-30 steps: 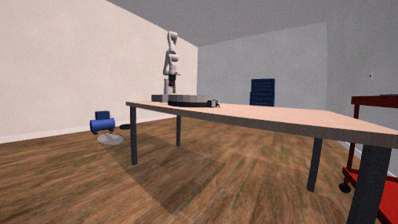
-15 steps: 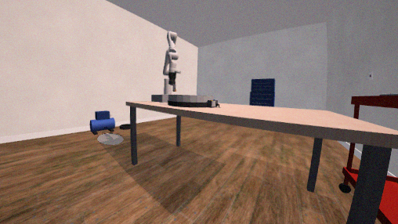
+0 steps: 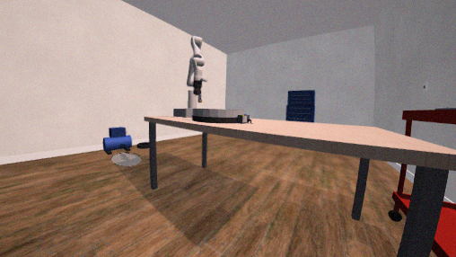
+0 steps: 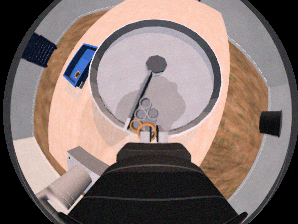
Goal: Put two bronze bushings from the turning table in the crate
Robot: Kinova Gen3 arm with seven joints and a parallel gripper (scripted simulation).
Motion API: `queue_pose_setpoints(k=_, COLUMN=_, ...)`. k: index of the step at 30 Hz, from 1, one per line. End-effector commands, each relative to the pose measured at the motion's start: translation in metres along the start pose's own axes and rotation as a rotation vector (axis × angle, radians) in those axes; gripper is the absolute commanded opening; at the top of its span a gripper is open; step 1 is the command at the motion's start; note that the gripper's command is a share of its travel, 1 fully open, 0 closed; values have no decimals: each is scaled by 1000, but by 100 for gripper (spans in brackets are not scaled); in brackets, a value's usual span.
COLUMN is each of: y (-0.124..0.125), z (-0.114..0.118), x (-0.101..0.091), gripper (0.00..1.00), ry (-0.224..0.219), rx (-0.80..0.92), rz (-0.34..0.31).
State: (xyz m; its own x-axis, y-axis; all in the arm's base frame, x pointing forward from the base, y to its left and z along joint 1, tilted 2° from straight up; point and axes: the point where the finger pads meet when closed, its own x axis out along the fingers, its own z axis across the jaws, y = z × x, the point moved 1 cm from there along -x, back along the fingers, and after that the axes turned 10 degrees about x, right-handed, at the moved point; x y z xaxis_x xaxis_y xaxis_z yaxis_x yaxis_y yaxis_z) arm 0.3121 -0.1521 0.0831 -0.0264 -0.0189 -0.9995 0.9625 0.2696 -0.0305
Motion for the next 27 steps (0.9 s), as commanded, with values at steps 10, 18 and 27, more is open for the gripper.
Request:
queue_pose_setpoints(k=10, y=33, z=-44, x=-1, gripper=0, ry=-1, rx=0, rz=1)
queue_pose_setpoints(k=18, y=39, z=-53, x=-1, gripper=0, ry=-1, rx=1, rz=2)
queue_pose_setpoints(k=27, y=65, z=-88, x=-1, gripper=0, ry=-1, rx=1, rz=2)
